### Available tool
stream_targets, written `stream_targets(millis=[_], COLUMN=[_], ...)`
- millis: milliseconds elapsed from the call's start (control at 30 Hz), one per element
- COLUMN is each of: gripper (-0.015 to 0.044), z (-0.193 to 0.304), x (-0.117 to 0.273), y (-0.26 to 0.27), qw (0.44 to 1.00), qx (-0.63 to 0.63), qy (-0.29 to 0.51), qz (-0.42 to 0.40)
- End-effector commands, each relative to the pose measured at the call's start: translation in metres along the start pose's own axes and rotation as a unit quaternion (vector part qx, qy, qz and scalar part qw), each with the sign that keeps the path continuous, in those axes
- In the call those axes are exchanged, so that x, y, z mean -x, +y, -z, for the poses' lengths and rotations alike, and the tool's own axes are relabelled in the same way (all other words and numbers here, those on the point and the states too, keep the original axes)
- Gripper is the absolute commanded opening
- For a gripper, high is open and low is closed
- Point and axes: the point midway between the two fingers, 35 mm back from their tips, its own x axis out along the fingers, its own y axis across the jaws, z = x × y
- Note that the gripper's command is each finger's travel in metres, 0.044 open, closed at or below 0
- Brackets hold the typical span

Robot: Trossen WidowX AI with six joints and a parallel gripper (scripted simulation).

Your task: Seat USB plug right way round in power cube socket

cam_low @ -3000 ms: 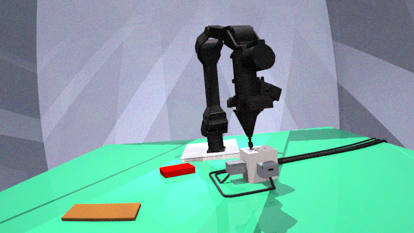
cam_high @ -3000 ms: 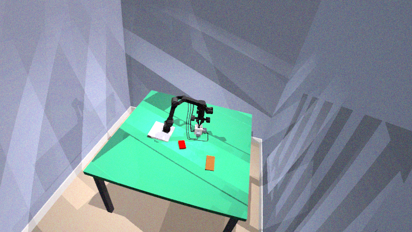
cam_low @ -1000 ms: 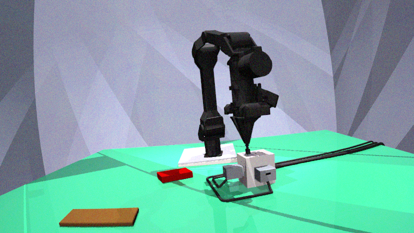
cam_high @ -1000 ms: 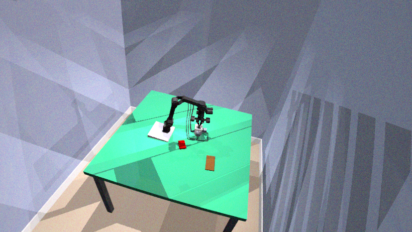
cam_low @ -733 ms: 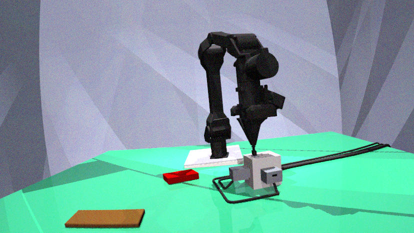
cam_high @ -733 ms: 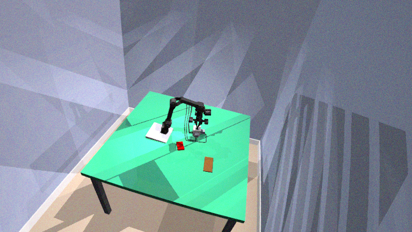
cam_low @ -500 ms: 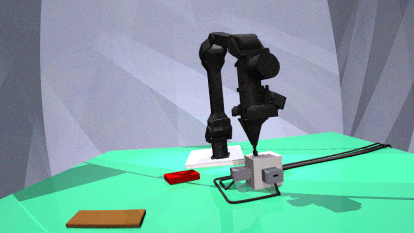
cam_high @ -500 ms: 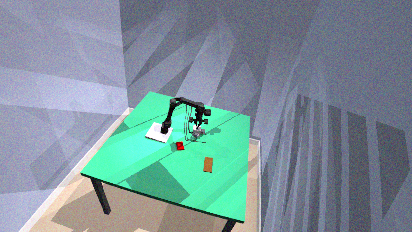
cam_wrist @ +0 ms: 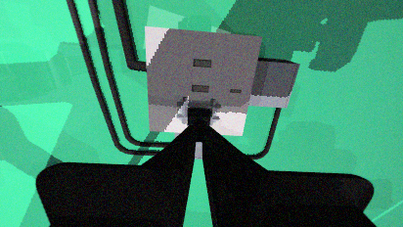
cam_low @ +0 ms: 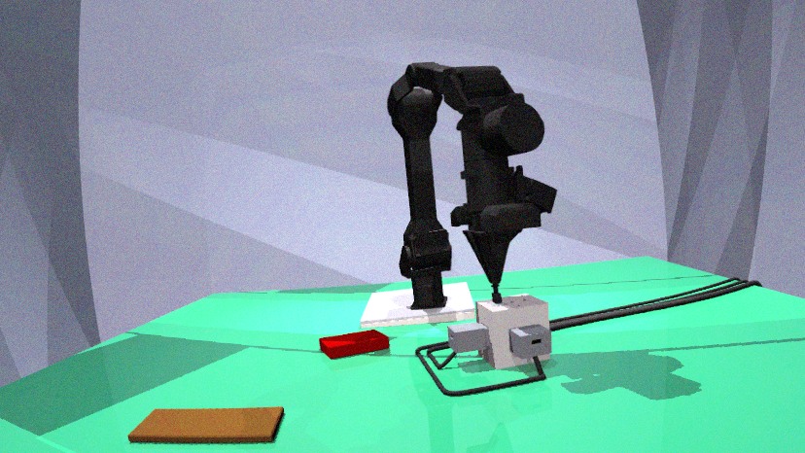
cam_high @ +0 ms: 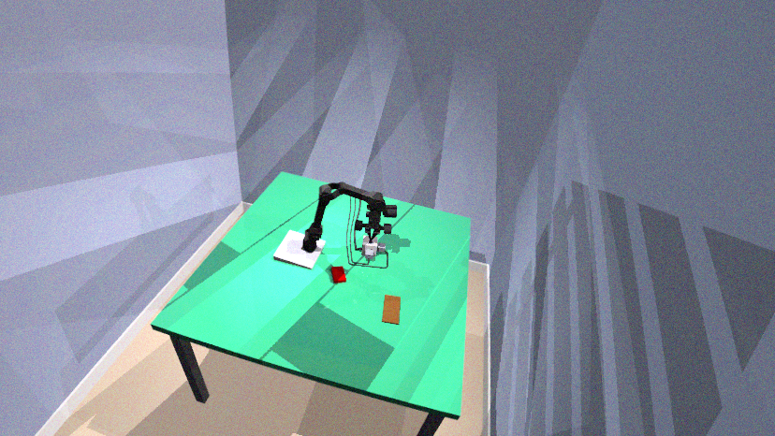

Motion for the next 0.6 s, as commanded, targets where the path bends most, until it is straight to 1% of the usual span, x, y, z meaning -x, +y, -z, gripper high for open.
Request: stream_targets(millis=[0, 267, 367, 400, 567], gripper=[0.0, 0.0, 0.0079, 0.0095, 0.0095], z=[0.0002, 0.0002, 0.0, 0.0, 0.0], x=[-0.0019, -0.0019, -0.0001, -0.0001, -0.0001], y=[-0.0005, -0.0005, 0.0, 0.0, 0.0], qw=[1.0, 1.0, 1.0, 1.0, 1.0], qx=[0.001, 0.001, 0.0, 0.0, 0.0], qy=[0.001, 0.001, 0.0, 0.0, 0.0], qz=[-0.001, -0.001, 0.0, 0.0, 0.0])
